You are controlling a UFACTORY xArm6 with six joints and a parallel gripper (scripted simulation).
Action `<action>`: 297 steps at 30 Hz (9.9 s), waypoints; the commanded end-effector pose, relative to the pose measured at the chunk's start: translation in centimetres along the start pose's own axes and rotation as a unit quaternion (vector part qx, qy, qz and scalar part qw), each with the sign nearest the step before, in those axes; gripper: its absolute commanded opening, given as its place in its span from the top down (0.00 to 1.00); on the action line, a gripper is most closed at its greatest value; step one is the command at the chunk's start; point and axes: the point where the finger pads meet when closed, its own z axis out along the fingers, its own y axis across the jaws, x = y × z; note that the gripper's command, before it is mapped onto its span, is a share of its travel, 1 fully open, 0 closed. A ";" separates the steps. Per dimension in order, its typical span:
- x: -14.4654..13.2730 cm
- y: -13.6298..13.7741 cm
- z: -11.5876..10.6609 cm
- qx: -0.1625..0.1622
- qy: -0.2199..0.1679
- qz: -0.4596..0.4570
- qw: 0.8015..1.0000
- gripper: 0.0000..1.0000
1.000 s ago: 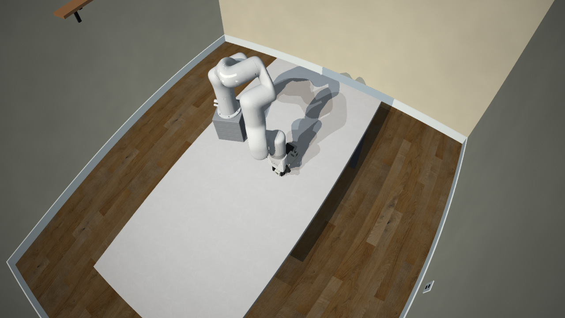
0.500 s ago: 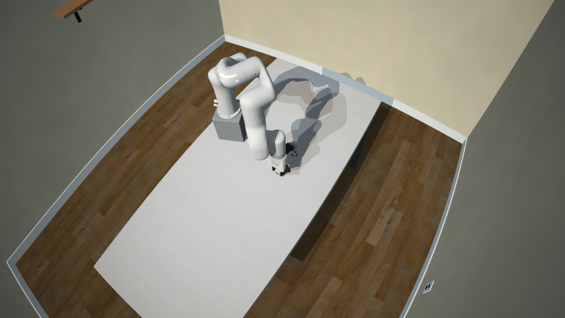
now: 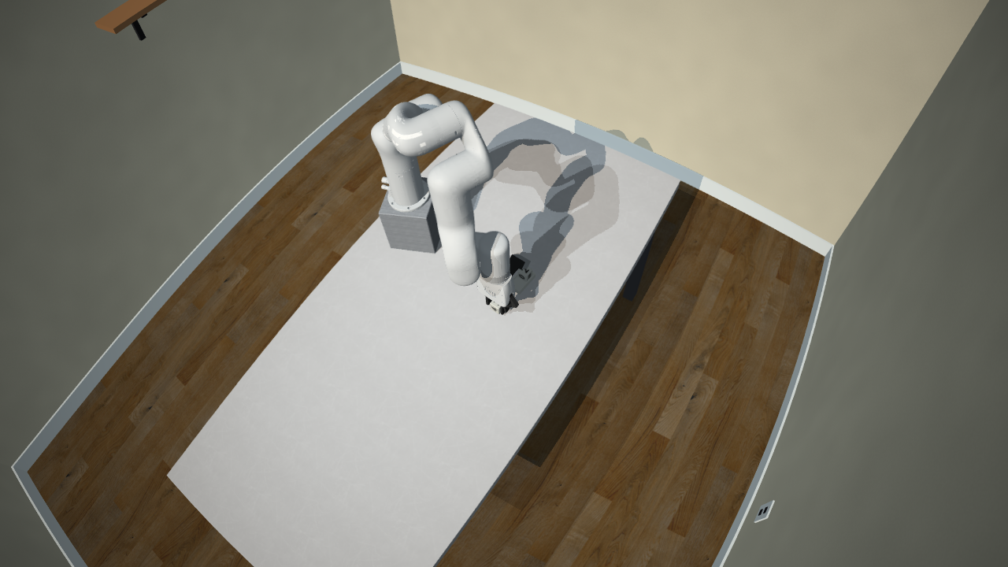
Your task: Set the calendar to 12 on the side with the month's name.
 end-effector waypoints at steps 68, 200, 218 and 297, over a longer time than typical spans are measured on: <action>0.0 0.1 -8.8 -0.001 0.000 0.000 1.000 0.71; 9.3 0.1 -4.3 -0.001 0.000 -0.001 1.000 0.71; 9.3 0.2 -2.9 -0.001 0.000 -0.001 1.000 0.71; 9.3 0.2 -1.1 -0.001 0.000 -0.001 1.000 0.71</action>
